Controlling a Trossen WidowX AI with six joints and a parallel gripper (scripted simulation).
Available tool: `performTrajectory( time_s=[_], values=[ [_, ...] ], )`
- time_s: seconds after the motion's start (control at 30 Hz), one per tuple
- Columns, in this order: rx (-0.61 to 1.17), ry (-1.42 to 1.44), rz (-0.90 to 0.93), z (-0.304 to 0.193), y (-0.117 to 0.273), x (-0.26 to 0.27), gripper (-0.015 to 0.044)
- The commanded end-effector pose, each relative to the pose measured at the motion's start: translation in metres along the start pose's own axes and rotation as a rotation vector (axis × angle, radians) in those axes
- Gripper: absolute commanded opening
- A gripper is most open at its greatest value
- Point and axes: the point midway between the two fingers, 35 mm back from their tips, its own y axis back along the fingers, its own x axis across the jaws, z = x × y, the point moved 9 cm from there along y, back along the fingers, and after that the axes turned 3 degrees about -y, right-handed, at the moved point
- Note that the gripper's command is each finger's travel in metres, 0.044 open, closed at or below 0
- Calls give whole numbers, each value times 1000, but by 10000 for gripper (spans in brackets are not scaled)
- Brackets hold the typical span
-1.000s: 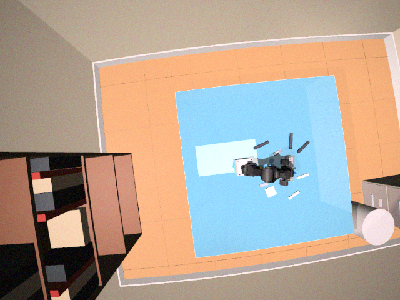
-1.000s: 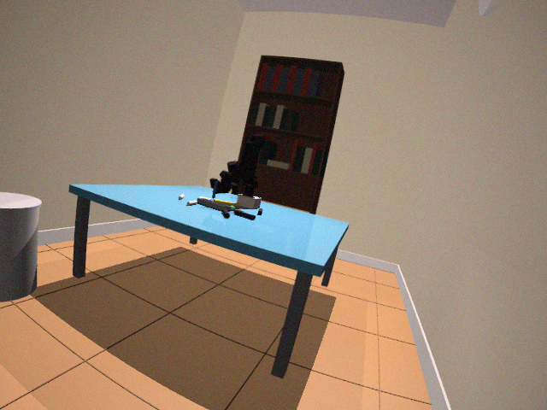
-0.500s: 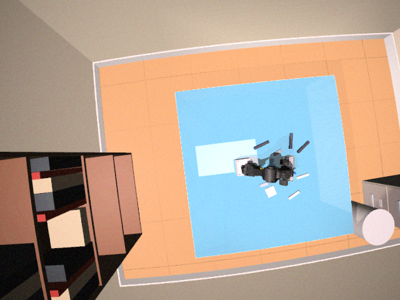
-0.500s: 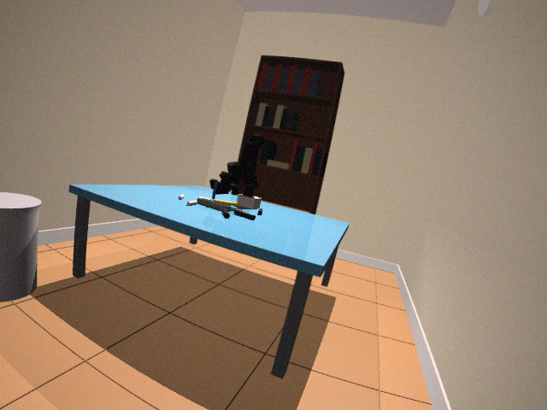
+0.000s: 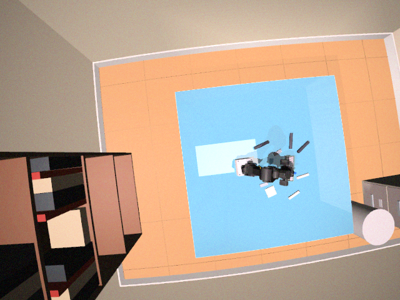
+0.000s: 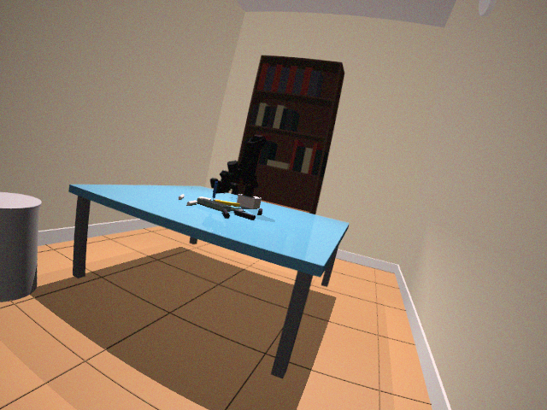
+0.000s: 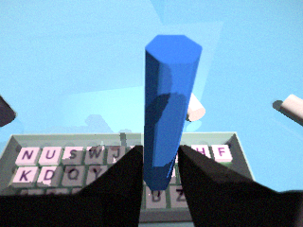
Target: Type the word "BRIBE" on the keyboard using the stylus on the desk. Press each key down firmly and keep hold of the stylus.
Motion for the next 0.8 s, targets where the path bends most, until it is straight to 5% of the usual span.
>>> performTrajectory(
  time_s=[0.0,0.47,0.77],
  values=[
    [-7,5,1,8,3,0,81],
    [-7,-1,-2,24,15,1,84],
    [-8,0,-2,27,12,1,0]
  ],
)
